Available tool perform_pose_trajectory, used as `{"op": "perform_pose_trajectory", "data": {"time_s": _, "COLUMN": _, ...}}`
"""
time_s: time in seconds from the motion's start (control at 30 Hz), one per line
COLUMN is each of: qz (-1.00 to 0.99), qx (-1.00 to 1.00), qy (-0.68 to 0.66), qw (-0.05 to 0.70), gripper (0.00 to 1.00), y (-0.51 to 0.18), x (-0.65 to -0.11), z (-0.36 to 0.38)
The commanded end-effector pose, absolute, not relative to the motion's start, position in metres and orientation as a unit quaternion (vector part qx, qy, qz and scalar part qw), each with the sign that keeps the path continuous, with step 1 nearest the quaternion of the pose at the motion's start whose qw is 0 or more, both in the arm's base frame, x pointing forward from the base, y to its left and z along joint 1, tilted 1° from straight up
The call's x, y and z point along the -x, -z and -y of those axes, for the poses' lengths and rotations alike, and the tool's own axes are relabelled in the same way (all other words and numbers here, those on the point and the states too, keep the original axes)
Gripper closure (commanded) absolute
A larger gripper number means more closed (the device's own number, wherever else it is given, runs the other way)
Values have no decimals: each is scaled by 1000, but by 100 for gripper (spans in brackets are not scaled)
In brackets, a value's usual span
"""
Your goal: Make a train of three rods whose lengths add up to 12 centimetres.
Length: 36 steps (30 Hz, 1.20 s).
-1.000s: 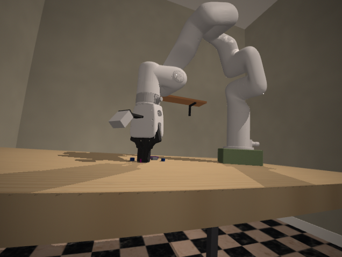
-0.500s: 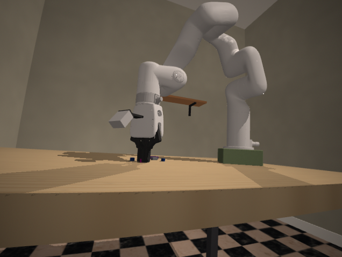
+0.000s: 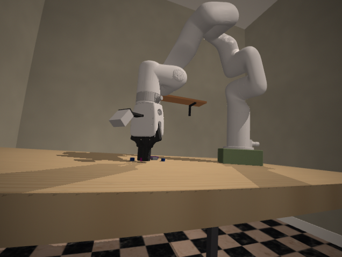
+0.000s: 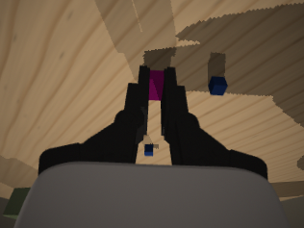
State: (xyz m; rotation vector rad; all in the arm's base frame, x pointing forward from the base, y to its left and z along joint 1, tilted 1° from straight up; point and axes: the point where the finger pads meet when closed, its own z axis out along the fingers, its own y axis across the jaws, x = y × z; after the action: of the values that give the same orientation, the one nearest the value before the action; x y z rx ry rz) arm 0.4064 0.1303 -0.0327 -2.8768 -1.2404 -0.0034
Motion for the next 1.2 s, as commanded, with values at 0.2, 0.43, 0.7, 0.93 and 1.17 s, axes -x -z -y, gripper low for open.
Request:
{"op": "perform_pose_trajectory", "data": {"time_s": 0.2, "qz": 396, "qx": 918, "qy": 4, "qw": 4, "gripper": 96, "y": -22, "x": -408, "z": -130}}
{"op": "perform_pose_trajectory", "data": {"time_s": 0.43, "qz": 396, "qx": 918, "qy": 4, "qw": 4, "gripper": 96, "y": -55, "x": -408, "z": -130}}
{"op": "perform_pose_trajectory", "data": {"time_s": 0.7, "qz": 396, "qx": 918, "qy": 4, "qw": 4, "gripper": 96, "y": -65, "x": -408, "z": -130}}
{"op": "perform_pose_trajectory", "data": {"time_s": 0.93, "qz": 428, "qx": 904, "qy": 4, "qw": 4, "gripper": 96, "y": -66, "x": -399, "z": -126}}
{"op": "perform_pose_trajectory", "data": {"time_s": 1.17, "qz": 536, "qx": 844, "qy": 4, "qw": 3, "gripper": 96, "y": -66, "x": -365, "z": -112}}
